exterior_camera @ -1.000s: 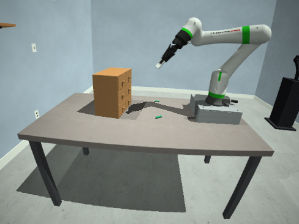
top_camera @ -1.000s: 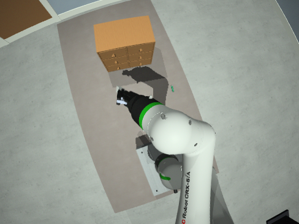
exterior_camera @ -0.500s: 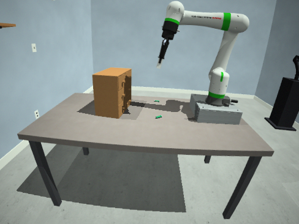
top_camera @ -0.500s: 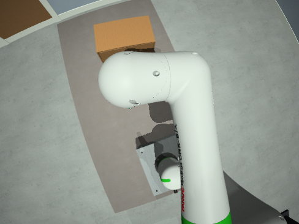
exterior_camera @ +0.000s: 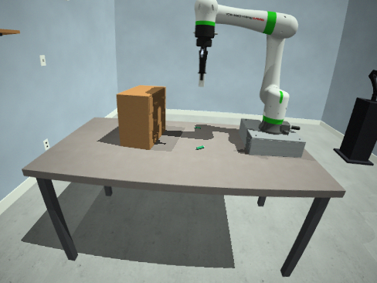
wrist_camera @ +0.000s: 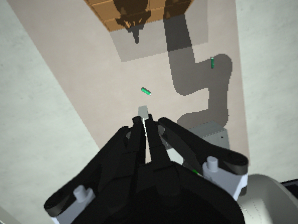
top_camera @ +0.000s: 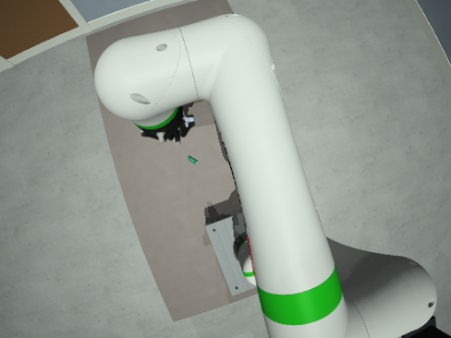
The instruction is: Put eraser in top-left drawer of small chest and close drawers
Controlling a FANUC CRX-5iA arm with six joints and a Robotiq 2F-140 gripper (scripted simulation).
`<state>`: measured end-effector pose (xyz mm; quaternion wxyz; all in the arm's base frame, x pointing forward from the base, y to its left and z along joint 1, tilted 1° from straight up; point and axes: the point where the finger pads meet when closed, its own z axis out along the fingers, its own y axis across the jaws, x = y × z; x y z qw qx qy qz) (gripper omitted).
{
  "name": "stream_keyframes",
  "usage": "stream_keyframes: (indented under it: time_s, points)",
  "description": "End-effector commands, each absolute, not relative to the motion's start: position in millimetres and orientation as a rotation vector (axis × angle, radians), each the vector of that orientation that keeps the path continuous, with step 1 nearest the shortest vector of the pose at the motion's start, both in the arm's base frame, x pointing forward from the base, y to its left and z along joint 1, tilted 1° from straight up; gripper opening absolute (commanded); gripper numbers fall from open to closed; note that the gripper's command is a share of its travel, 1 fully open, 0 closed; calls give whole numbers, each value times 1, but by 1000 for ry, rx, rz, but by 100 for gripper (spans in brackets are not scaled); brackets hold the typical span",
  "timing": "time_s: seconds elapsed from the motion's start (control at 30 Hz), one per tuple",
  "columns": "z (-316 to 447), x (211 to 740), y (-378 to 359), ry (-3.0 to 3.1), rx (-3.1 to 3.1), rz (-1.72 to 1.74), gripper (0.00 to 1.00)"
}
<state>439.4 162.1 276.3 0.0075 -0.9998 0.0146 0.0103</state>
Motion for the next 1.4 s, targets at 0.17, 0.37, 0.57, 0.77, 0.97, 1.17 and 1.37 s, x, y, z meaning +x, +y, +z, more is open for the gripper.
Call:
stream_keyframes:
  time_s: [0.17, 0.37, 0.57, 0.77, 0.97, 1.17, 1.37]
  points:
    - [276, 440, 162, 46, -3126, 32, 0]
    - [276, 440, 162, 46, -3126, 32, 100]
    - [276, 440, 162, 46, -3126, 32, 100]
    - [276, 440, 162, 46, -3126, 32, 100]
    - [276, 440, 162, 46, -3126, 32, 100]
    - [276, 440, 162, 46, -3126, 32, 100]
    - [276, 440, 162, 46, -3126, 32, 100]
